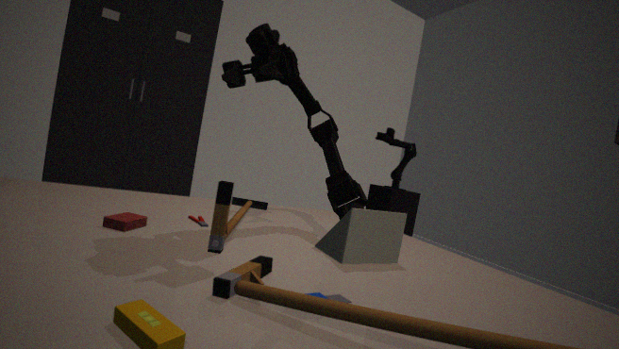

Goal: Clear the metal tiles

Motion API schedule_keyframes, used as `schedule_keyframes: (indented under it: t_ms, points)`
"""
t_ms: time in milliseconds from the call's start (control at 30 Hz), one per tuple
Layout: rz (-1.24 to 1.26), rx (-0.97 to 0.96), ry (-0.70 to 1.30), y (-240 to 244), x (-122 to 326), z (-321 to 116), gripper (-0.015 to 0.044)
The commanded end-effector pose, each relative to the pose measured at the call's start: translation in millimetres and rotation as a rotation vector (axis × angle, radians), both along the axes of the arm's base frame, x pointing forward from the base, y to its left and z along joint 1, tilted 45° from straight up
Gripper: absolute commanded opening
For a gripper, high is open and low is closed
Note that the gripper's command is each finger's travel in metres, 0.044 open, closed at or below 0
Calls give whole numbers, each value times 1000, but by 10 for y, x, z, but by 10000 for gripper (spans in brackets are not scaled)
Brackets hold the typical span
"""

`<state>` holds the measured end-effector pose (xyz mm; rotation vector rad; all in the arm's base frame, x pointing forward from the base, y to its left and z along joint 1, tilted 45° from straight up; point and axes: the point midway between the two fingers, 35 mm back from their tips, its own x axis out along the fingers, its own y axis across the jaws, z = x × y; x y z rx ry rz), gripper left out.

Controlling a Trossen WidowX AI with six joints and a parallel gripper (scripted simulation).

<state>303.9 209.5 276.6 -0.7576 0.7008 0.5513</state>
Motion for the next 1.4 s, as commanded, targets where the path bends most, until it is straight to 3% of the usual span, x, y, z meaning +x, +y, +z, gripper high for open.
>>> schedule_keyframes:
  t_ms: [0, 1367]
  points:
    - [-54, 32, -4, -189, 44, 76, 440]
    - [-504, 253, -166, -1847, -108, 783, 440]
